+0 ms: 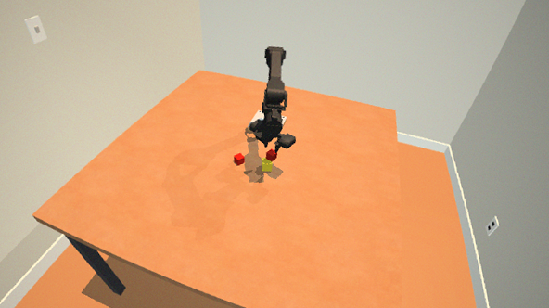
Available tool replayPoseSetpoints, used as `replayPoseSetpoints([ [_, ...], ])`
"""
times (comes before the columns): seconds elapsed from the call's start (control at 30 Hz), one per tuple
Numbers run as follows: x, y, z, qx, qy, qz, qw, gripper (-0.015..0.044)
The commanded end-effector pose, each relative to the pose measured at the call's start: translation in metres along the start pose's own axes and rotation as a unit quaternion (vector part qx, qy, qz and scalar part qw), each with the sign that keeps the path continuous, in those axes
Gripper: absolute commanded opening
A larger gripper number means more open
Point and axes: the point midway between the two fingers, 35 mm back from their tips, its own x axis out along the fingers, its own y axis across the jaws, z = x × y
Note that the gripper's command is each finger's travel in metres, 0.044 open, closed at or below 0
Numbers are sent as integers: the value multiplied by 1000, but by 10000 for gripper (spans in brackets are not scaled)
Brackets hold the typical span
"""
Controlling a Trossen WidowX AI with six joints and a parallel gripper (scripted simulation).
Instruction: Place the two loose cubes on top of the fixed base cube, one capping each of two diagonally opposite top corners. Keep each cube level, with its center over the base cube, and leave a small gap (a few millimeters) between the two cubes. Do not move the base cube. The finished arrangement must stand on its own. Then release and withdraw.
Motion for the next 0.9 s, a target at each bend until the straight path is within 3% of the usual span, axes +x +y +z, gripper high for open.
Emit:
replayPoseSetpoints([
  [0.0,-4,-10,10,-49,-4,0,999,265],
  [0.43,-21,-55,46,-304,-12,-5,952,265],
  [0.87,-36,-101,67,-550,-3,-10,835,265],
])
